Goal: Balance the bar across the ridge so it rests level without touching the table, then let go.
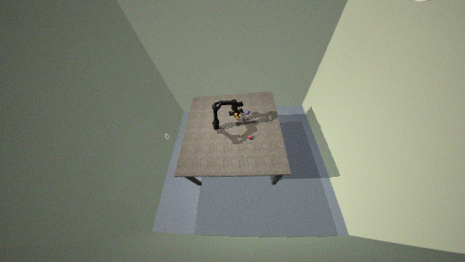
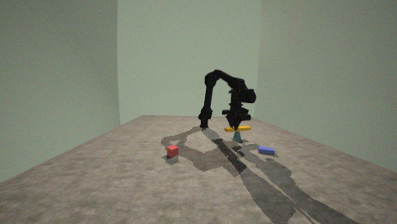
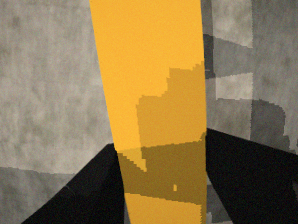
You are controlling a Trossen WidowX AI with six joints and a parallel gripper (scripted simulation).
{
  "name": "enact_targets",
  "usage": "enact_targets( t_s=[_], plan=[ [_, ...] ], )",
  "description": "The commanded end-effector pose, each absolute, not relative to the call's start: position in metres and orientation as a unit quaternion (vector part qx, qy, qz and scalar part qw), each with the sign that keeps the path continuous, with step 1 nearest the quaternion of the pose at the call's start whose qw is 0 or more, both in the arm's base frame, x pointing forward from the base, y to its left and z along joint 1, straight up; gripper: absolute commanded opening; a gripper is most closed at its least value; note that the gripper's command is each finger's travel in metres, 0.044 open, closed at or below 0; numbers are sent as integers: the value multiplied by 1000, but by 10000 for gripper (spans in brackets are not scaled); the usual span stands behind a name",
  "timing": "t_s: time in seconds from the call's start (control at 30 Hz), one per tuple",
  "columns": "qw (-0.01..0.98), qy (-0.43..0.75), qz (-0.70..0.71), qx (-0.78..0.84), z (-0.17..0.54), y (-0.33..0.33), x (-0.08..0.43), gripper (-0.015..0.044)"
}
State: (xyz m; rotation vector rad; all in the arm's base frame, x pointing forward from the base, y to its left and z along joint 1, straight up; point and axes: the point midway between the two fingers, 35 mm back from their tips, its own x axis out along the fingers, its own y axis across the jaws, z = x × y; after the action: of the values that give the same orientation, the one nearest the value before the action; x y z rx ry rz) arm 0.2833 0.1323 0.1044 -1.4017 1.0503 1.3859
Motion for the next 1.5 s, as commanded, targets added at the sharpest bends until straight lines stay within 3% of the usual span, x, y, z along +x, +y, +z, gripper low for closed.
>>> enact_targets(
  t_s=[0.0, 0.23, 1.47],
  plan=[
    [439, 423, 558, -564, 104, 132, 283, 0],
    [439, 423, 558, -564, 104, 132, 283, 167],
    [439, 423, 558, -564, 104, 132, 283, 172]
  ],
)
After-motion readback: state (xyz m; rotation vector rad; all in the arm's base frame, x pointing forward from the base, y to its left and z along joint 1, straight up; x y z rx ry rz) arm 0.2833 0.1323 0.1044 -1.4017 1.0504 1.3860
